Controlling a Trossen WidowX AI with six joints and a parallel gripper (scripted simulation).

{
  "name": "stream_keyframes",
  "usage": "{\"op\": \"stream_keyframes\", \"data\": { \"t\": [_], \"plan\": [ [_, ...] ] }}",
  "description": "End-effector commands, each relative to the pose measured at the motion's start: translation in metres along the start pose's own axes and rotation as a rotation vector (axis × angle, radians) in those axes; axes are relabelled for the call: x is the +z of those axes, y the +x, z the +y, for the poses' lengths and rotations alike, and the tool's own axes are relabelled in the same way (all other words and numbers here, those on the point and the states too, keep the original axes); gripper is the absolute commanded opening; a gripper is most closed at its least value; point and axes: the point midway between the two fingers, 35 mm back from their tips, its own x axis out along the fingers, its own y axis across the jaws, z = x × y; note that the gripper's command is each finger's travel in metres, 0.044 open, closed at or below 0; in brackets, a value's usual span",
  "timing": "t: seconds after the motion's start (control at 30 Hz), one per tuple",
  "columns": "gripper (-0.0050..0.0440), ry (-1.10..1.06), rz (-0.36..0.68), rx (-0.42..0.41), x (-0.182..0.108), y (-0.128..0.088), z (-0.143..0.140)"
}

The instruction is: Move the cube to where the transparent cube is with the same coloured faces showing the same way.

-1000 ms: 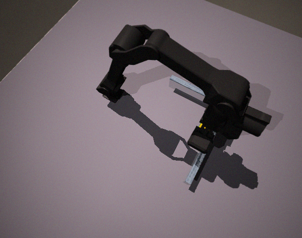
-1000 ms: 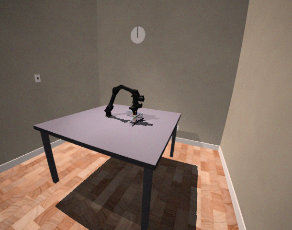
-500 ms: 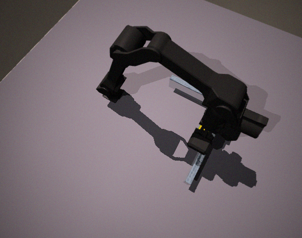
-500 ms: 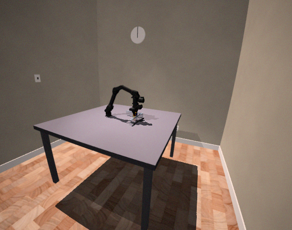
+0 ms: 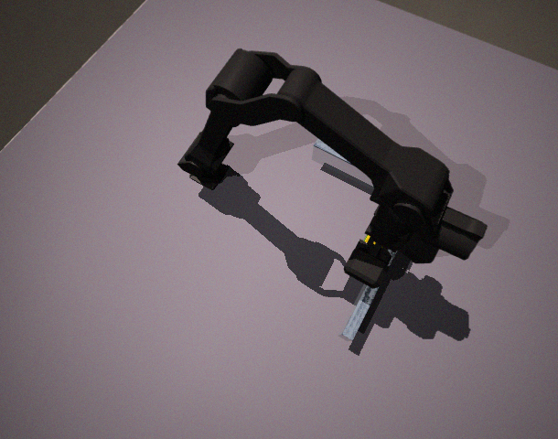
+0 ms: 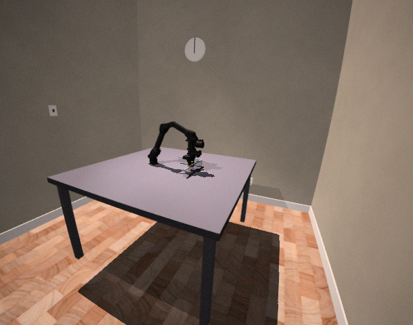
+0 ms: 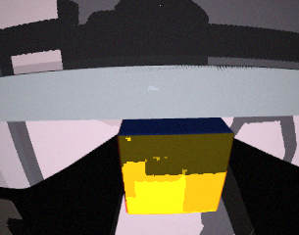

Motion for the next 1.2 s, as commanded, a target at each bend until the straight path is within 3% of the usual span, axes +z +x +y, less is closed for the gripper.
{"op": "stream_keyframes", "data": {
  "t": [0.0, 0.53, 0.83, 1.17],
  "plan": [
    [0.0, -0.003, -0.011, -0.002, 0.0, 0.004, 0.0],
    [0.0, -0.003, -0.011, -0.002, -0.001, 0.027, 0.0],
    [0.0, -0.003, -0.011, -0.002, -0.001, 0.028, 0.0],
    [0.024, -0.001, -0.023, 0.001, 0.002, 0.024, 0.0]
  ]
}}
